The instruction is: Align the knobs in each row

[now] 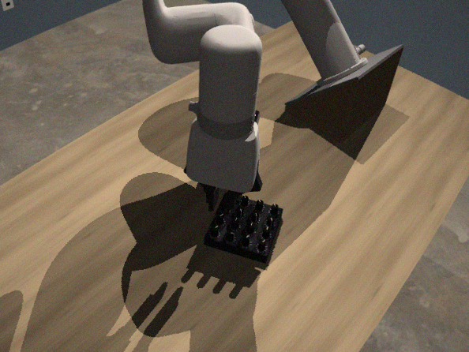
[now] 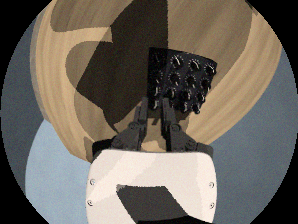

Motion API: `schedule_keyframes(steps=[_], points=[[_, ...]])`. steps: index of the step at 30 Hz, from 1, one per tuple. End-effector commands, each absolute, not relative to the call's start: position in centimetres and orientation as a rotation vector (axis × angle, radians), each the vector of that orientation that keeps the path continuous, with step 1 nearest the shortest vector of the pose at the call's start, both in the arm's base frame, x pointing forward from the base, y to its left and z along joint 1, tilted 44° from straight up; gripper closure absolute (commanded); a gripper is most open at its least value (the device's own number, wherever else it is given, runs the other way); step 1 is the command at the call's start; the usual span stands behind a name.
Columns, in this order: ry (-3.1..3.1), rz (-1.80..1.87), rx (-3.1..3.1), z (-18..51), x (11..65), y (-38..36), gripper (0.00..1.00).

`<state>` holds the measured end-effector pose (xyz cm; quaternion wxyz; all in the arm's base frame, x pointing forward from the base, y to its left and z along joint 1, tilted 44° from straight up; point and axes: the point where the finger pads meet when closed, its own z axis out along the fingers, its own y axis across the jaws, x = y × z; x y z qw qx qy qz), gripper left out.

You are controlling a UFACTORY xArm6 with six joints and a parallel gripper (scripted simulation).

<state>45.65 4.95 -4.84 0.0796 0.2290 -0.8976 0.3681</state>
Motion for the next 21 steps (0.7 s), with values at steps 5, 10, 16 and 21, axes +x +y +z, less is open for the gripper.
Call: schedule_keyframes(steps=[5, 10, 16, 21], points=[[-2.688, 1.101, 0.686, -4.38, 45.74, 5.42, 0.81], [-2.688, 1.101, 0.686, -4.38, 45.74, 5.42, 0.81], [-2.690, 1.102, 0.684, -4.38, 45.74, 5.42, 0.81], [-2.734, 1.118, 0.591, -4.32, 45.74, 5.47, 0.81]])
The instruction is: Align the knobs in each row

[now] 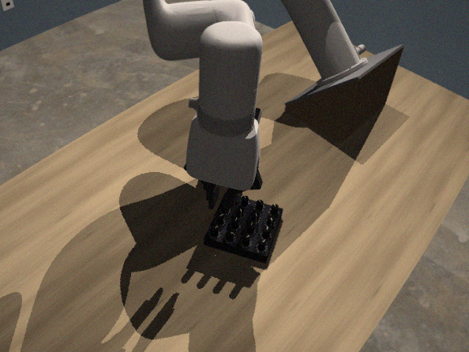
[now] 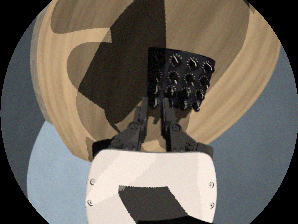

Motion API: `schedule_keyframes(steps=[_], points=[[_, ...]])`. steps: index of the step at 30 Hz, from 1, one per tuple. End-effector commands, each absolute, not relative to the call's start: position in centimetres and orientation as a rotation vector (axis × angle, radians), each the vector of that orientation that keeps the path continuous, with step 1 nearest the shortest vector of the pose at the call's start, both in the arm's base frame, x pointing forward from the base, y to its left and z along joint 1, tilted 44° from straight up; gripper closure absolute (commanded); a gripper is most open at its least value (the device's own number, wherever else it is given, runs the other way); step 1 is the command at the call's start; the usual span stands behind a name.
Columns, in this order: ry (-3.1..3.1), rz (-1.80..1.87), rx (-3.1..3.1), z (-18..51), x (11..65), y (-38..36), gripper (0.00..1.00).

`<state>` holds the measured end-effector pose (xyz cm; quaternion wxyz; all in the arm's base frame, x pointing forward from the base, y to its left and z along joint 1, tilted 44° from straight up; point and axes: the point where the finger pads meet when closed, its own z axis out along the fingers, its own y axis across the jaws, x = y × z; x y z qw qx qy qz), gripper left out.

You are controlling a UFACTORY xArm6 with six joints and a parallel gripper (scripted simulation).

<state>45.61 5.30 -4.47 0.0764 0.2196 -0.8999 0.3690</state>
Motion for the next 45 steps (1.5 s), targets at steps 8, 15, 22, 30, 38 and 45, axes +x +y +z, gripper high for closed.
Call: schedule_keyframes(steps=[8, 15, 22, 30, 38, 45], points=[[-2.864, 1.166, 0.263, -4.1, 45.8, 5.7, 0.81], [-2.948, 1.195, -0.034, -4.0, 45.8, 5.8, 0.81], [-2.992, 1.209, -0.259, -3.8, 45.8, 5.9, 0.81], [-3.031, 1.218, -0.686, -3.6, 45.8, 6.1, 0.81], [-3.022, 1.208, -1.026, -3.4, 45.8, 6.3, 0.81], [-2.976, 1.184, -1.377, -3.3, 45.8, 6.5, 0.81]])
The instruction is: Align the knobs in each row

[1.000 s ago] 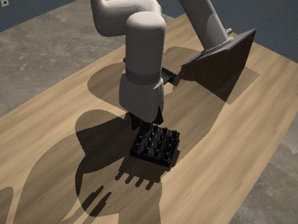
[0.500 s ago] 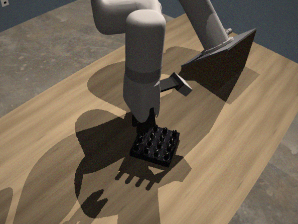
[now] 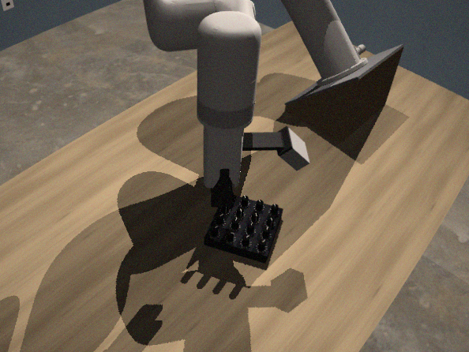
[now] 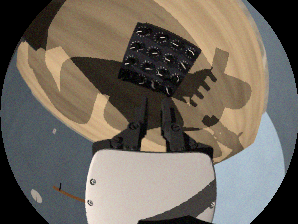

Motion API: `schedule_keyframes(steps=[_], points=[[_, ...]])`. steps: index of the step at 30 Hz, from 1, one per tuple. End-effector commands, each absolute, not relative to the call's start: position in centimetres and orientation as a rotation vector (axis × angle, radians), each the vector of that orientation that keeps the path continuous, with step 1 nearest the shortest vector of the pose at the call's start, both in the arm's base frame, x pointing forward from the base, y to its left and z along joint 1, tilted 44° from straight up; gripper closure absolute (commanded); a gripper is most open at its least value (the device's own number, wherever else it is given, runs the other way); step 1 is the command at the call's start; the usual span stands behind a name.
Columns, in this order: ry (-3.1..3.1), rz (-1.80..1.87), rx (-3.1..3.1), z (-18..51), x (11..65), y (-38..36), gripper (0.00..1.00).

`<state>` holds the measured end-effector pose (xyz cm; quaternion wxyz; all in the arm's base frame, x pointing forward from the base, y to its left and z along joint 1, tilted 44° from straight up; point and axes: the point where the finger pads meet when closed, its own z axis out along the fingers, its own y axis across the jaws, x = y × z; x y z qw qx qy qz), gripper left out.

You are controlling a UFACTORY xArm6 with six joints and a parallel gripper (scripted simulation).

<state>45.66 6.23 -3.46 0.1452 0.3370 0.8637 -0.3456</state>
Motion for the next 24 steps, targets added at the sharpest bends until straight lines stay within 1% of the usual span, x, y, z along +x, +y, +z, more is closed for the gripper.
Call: schedule_keyframes(steps=[1, 15, 24], points=[[2.364, -0.940, 1.138, -3.23, 45.79, 6.48, 0.81], [2.043, -0.803, 1.513, -2.92, 45.79, 6.77, 0.81], [1.999, -0.785, 1.555, -2.89, 45.79, 6.81, 0.81]])
